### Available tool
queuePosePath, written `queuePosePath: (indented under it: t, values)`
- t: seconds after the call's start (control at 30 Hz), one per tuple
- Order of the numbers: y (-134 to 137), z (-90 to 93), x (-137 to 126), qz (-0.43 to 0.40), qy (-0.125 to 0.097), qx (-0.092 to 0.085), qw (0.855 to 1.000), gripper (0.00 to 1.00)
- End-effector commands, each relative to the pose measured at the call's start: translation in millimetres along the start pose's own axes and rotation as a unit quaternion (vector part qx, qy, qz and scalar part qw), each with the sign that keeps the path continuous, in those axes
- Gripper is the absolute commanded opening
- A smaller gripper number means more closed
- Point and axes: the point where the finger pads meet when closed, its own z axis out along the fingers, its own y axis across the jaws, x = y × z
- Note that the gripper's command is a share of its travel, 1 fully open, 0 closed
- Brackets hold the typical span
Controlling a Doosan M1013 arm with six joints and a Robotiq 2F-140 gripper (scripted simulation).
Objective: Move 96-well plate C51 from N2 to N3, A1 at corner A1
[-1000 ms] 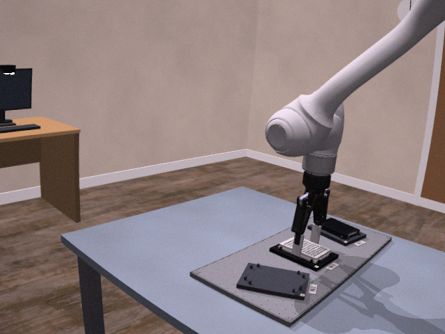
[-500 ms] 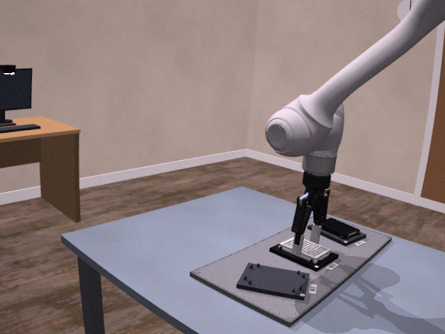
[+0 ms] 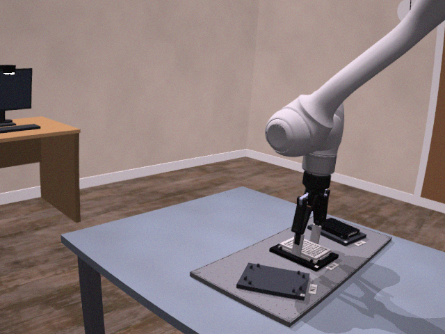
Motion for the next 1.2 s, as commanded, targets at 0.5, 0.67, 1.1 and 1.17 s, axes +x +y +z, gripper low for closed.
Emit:
queuePosePath:
  t: [0.5,0.67,1.1,1.17]
  values:
    - [-0.1,-0.1,0.0,0.000,0.000,0.000,1.000,0.66]
    - [-0.1,-0.1,0.0,0.000,0.000,0.000,1.000,0.66]
    - [-0.1,-0.1,0.0,0.000,0.000,0.000,1.000,0.66]
    - [-0.1,-0.1,0.0,0.000,0.000,0.000,1.000,0.66]
